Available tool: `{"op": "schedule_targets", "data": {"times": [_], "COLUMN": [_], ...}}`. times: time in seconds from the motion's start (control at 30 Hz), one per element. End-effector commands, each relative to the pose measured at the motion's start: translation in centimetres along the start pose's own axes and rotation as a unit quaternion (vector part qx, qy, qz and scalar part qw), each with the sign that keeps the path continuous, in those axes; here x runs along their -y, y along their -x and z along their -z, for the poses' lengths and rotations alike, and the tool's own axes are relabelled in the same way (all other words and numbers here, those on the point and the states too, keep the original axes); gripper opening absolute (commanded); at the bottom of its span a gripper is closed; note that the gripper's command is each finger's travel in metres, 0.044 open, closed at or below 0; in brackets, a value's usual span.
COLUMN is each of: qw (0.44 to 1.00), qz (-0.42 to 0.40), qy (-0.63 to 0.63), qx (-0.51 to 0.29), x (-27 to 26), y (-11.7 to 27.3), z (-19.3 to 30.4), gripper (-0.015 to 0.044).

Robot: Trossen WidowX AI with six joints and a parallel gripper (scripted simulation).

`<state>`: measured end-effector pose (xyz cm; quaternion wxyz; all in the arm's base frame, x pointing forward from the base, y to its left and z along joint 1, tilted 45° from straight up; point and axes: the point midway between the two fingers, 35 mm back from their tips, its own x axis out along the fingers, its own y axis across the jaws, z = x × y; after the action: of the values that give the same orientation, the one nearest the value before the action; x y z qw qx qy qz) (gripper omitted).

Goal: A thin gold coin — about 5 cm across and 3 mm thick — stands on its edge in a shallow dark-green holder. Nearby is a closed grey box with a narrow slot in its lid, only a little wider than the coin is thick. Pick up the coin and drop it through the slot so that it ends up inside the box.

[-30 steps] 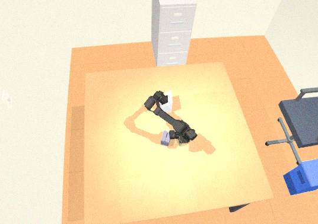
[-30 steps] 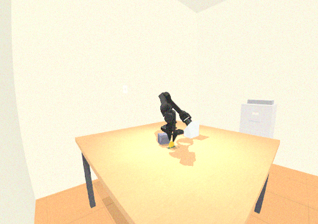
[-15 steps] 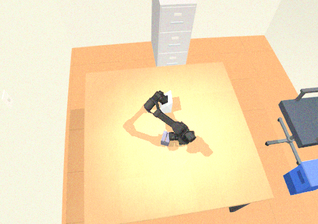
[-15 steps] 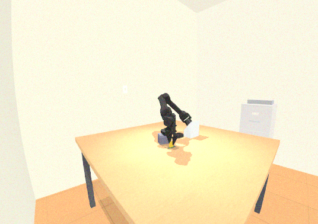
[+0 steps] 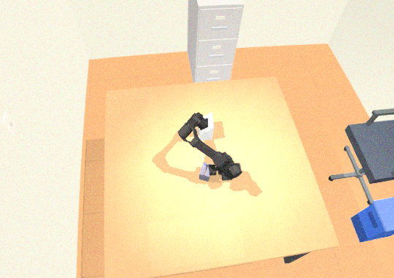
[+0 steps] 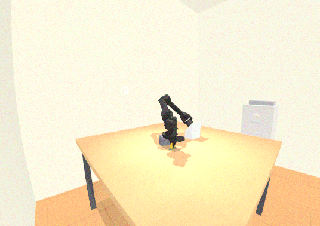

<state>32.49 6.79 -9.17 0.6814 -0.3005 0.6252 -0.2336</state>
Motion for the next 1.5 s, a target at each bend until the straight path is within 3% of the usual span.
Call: {"op": "schedule_targets", "data": {"times": [0.0,0.3,1.47], "qw": [1.0,1.0,1.0], "qz": [0.002,0.002,-0.001], "qy": [0.003,0.003,0.004], "qx": [0.001,0.001,0.0], "x": [0.0,0.0,-0.1], "y": [-0.1,0.3,9.1], "z": [0.0,-0.1,-0.1], "gripper": [0.0,0.0,0.0]}}
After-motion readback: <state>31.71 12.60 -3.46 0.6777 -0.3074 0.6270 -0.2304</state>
